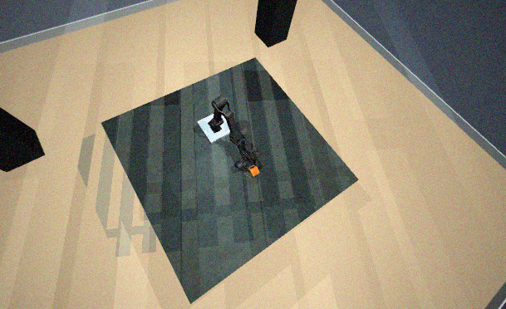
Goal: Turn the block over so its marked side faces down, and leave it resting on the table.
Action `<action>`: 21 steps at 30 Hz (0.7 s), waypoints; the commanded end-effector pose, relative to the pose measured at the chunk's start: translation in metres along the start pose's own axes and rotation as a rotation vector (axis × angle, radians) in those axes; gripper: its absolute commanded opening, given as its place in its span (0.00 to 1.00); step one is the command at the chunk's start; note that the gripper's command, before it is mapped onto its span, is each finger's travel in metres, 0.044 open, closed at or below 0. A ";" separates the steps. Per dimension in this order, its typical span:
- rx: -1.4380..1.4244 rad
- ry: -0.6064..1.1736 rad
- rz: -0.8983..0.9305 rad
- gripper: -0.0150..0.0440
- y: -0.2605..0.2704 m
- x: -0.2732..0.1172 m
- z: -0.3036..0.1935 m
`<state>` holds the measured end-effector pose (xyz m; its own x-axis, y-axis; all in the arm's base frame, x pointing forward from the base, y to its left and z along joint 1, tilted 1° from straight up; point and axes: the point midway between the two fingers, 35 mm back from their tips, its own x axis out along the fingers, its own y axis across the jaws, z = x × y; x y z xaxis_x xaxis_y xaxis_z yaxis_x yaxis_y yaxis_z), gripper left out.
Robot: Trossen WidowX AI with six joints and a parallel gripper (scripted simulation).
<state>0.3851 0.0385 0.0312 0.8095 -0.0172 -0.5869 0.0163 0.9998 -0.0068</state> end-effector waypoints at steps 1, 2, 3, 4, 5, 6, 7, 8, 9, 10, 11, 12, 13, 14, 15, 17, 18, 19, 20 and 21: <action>-0.004 -0.051 -0.007 0.25 -0.002 -0.004 -0.005; -0.004 -0.066 -0.007 0.25 -0.002 -0.005 -0.005; -0.003 -0.082 -0.007 0.25 -0.002 -0.006 -0.006; -0.003 -0.094 -0.008 0.25 -0.003 -0.008 -0.006; -0.002 -0.102 -0.008 0.25 -0.003 -0.008 -0.006; -0.002 -0.104 -0.008 0.25 -0.003 -0.009 -0.007; -0.002 -0.104 -0.008 0.25 -0.003 -0.009 -0.007; -0.002 -0.108 -0.008 0.25 -0.003 -0.009 -0.006; -0.002 -0.119 -0.008 0.25 -0.003 -0.010 -0.005; -0.002 -0.129 -0.008 0.25 -0.003 -0.011 -0.005; -0.002 -0.133 -0.008 0.25 -0.003 -0.011 -0.004; -0.002 -0.133 -0.008 0.25 -0.003 -0.011 -0.004; -0.002 -0.133 -0.008 0.25 -0.003 -0.011 -0.004; -0.002 -0.133 -0.008 0.25 -0.003 -0.011 -0.004; -0.002 -0.133 -0.008 0.25 -0.003 -0.011 -0.004; -0.002 -0.133 -0.008 0.25 -0.003 -0.011 -0.004; -0.002 -0.133 -0.008 0.25 -0.003 -0.011 -0.004; -0.002 -0.133 -0.008 0.25 -0.003 -0.011 -0.004; -0.002 -0.133 -0.008 0.25 -0.003 -0.011 -0.004; -0.002 -0.133 -0.008 0.25 -0.003 -0.011 -0.004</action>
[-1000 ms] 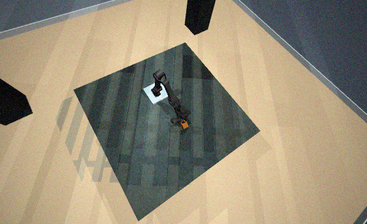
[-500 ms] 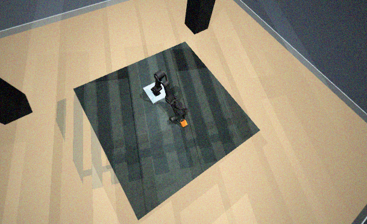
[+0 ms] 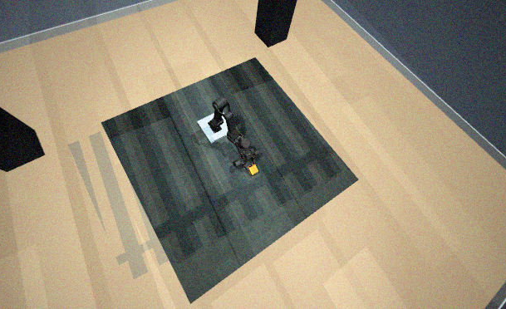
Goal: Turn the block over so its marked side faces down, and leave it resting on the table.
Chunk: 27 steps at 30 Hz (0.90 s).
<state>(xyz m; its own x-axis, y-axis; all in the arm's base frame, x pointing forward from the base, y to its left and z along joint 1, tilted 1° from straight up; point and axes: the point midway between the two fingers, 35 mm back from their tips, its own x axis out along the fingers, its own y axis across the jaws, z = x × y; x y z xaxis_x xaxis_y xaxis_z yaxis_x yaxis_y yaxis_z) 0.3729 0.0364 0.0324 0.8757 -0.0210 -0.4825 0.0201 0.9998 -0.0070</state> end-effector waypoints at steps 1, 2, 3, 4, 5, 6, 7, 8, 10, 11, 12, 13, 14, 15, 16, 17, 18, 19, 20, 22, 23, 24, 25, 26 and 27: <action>-0.004 -0.009 -0.004 0.25 -0.001 0.000 0.002; -0.004 -0.009 -0.004 0.25 -0.001 0.000 0.002; -0.004 -0.009 -0.004 0.25 -0.001 0.000 0.002; -0.004 -0.009 -0.004 0.30 -0.001 0.000 0.002; -0.004 -0.009 -0.004 0.34 -0.001 0.000 0.002; -0.004 -0.009 -0.004 0.39 -0.001 0.000 0.002; -0.004 -0.009 -0.004 0.43 -0.001 0.000 0.002; -0.004 -0.009 -0.004 0.48 -0.001 0.000 0.002; -0.004 -0.009 -0.004 0.57 -0.001 0.000 0.002; -0.004 -0.009 -0.004 0.61 -0.001 0.000 0.002; -0.004 -0.009 -0.004 0.65 -0.001 0.000 0.002; -0.004 -0.009 -0.004 0.70 -0.001 0.000 0.002; -0.004 -0.009 -0.004 0.74 -0.001 0.000 0.002; -0.004 -0.009 -0.004 0.79 -0.001 0.000 0.002; -0.004 -0.009 -0.004 0.83 -0.001 0.000 0.002; -0.004 -0.009 -0.004 0.88 -0.001 0.000 0.002; -0.004 -0.009 -0.004 0.92 -0.001 0.000 0.002; -0.004 -0.009 -0.004 0.97 -0.001 0.000 0.002; -0.004 -0.009 -0.004 1.00 -0.001 0.000 0.002; -0.004 -0.009 -0.004 1.00 -0.001 0.000 0.002; -0.004 -0.009 -0.004 1.00 -0.001 0.000 0.002; -0.004 -0.009 -0.004 1.00 -0.001 0.000 0.002; -0.004 -0.009 -0.004 1.00 -0.001 0.000 0.002; -0.004 -0.009 -0.004 1.00 -0.001 0.000 0.002; -0.004 -0.009 -0.004 1.00 -0.001 0.000 0.002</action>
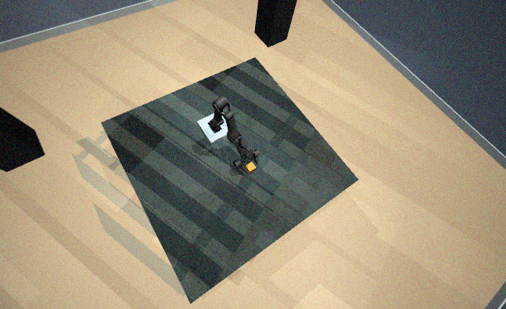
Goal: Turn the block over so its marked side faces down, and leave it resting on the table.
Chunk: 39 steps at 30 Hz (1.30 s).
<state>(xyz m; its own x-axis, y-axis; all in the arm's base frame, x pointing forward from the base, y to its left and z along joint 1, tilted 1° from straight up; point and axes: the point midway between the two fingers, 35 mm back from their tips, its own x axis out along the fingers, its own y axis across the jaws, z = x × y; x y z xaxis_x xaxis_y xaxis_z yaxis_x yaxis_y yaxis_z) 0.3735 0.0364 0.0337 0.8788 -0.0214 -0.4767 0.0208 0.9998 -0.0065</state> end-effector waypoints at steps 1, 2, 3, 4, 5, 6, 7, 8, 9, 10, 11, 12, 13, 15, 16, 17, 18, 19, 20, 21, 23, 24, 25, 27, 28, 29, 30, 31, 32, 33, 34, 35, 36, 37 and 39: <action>-0.005 -0.002 -0.004 1.00 -0.001 0.000 0.001; -0.005 -0.002 -0.004 1.00 -0.001 0.000 0.001; -0.005 -0.002 -0.004 1.00 -0.001 0.000 0.001; -0.005 -0.002 -0.004 1.00 -0.001 0.000 0.001; -0.005 -0.002 -0.004 1.00 -0.001 0.000 0.001; -0.005 -0.002 -0.004 1.00 -0.001 0.000 0.001; -0.005 -0.002 -0.004 1.00 -0.001 0.000 0.001; -0.005 -0.002 -0.004 1.00 -0.001 0.000 0.001; -0.005 -0.002 -0.004 1.00 -0.001 0.000 0.001; -0.005 -0.002 -0.004 1.00 -0.001 0.000 0.001; -0.005 -0.002 -0.004 1.00 -0.001 0.000 0.001; -0.005 -0.002 -0.004 1.00 -0.001 0.000 0.001; -0.005 -0.002 -0.004 1.00 -0.001 0.000 0.001; -0.005 -0.002 -0.004 1.00 -0.001 0.000 0.001; -0.005 -0.002 -0.004 1.00 -0.001 0.000 0.001; -0.005 -0.002 -0.004 1.00 -0.001 0.000 0.001; -0.005 -0.002 -0.004 1.00 -0.001 0.000 0.001; -0.005 -0.002 -0.004 1.00 -0.001 0.000 0.001; -0.005 -0.002 -0.004 1.00 -0.001 0.000 0.001; -0.005 -0.002 -0.004 1.00 -0.001 0.000 0.001; -0.005 -0.002 -0.004 1.00 -0.001 0.000 0.001; -0.005 -0.002 -0.004 1.00 -0.001 0.000 0.001; -0.005 -0.002 -0.004 1.00 -0.001 0.000 0.001; -0.005 0.004 -0.004 1.00 0.000 0.001 0.001; -0.006 0.023 -0.003 1.00 0.000 0.002 0.002; -0.007 0.054 -0.002 1.00 0.001 0.004 0.004; -0.008 0.093 -0.002 1.00 0.002 0.006 0.007; -0.009 0.132 -0.001 1.00 0.002 0.007 0.010; -0.009 0.171 -0.001 1.00 0.003 0.007 0.013; -0.010 0.210 0.000 1.00 0.003 0.005 0.017; -0.010 0.250 0.000 1.00 0.003 0.003 0.021; -0.010 0.289 0.000 1.00 0.003 -0.001 0.025; -0.009 0.329 0.000 1.00 0.003 -0.005 0.029; -0.009 0.368 -0.001 1.00 0.003 -0.011 0.033; -0.007 0.448 -0.002 1.00 0.002 -0.026 0.042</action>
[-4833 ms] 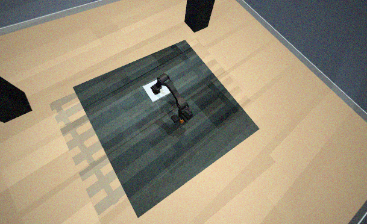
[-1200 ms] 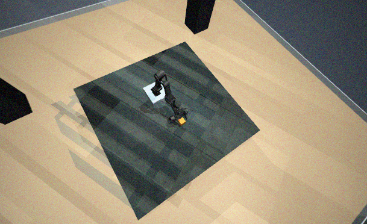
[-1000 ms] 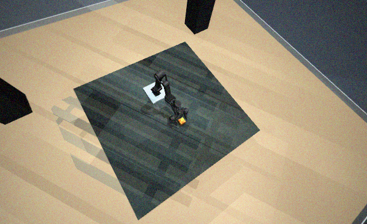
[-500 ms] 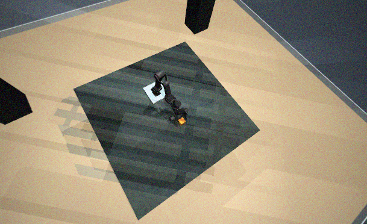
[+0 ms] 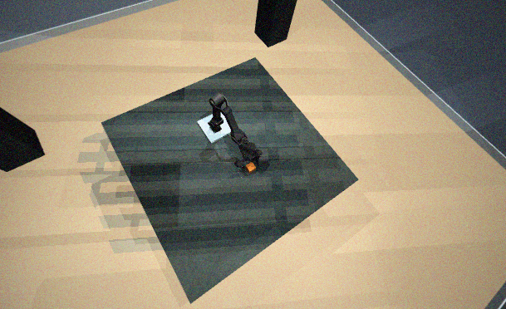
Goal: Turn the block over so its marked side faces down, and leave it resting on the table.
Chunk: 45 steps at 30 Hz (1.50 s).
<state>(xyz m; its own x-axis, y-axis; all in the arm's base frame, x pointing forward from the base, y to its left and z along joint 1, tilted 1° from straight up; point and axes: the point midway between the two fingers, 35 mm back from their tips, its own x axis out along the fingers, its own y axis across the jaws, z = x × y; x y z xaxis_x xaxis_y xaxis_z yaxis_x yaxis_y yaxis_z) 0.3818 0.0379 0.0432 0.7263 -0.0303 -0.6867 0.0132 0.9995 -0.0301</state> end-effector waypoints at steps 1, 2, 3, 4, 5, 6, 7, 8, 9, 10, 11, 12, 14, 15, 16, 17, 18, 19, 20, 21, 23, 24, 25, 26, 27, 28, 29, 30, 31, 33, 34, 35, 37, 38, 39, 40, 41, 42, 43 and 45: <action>0.016 0.227 0.009 1.00 -0.001 -0.045 0.023; 0.017 0.259 0.009 1.00 -0.002 -0.054 0.025; 0.018 0.279 0.009 1.00 -0.003 -0.060 0.025; 0.018 0.285 0.008 1.00 -0.003 -0.061 0.026; 0.018 0.285 0.008 1.00 -0.003 -0.061 0.026; 0.018 0.285 0.008 1.00 -0.003 -0.061 0.026; 0.018 0.285 0.008 1.00 -0.003 -0.061 0.026; 0.018 0.285 0.008 1.00 -0.003 -0.061 0.026; 0.018 0.285 0.008 1.00 -0.003 -0.061 0.026; 0.018 0.285 0.008 1.00 -0.003 -0.061 0.026; 0.018 0.285 0.008 1.00 -0.003 -0.061 0.026; 0.018 0.285 0.008 1.00 -0.003 -0.061 0.026; 0.018 0.285 0.008 1.00 -0.003 -0.061 0.026; 0.018 0.290 0.008 1.00 -0.003 -0.061 0.026; 0.017 0.305 0.008 1.00 -0.003 -0.061 0.028; 0.016 0.329 0.008 1.00 -0.003 -0.059 0.030; 0.015 0.360 0.008 1.00 -0.002 -0.058 0.034; 0.013 0.390 0.008 1.00 -0.002 -0.057 0.037; 0.012 0.421 0.008 1.00 -0.002 -0.056 0.040; 0.012 0.451 0.008 1.00 -0.002 -0.055 0.043; 0.010 0.512 0.009 1.00 -0.002 -0.054 0.048; 0.010 0.543 0.009 1.00 -0.002 -0.053 0.050; 0.010 0.573 0.009 1.00 -0.002 -0.053 0.053; 0.010 0.603 0.009 1.00 -0.002 -0.052 0.055; 0.010 0.634 0.010 1.00 -0.002 -0.052 0.057; 0.011 0.665 0.010 1.00 -0.002 -0.052 0.058; 0.011 0.695 0.010 1.00 -0.002 -0.052 0.060; 0.012 0.726 0.011 1.00 -0.002 -0.052 0.062; 0.013 0.757 0.012 1.00 -0.003 -0.053 0.063; 0.015 0.797 0.013 1.00 -0.003 -0.053 0.065; 0.015 0.802 0.013 1.00 -0.003 -0.054 0.065; 0.015 0.802 0.013 1.00 -0.003 -0.054 0.065; 0.015 0.802 0.013 1.00 -0.003 -0.052 0.063; 0.015 0.802 0.013 1.00 -0.003 -0.048 0.059; 0.015 0.802 0.013 1.00 -0.003 -0.041 0.053; 0.015 0.802 0.013 1.00 -0.002 -0.034 0.045; 0.015 0.802 0.013 1.00 -0.002 -0.030 0.041; 0.015 0.802 0.013 1.00 -0.002 -0.029 0.040; 0.015 0.802 0.013 1.00 -0.002 -0.029 0.040; 0.015 0.802 0.013 1.00 -0.002 -0.028 0.039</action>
<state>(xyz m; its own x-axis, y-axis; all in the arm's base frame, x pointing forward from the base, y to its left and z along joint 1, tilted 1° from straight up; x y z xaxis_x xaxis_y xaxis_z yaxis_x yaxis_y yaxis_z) 0.3875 0.0364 0.0947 0.0070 -0.0181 -0.9998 0.0273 0.9995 -0.0179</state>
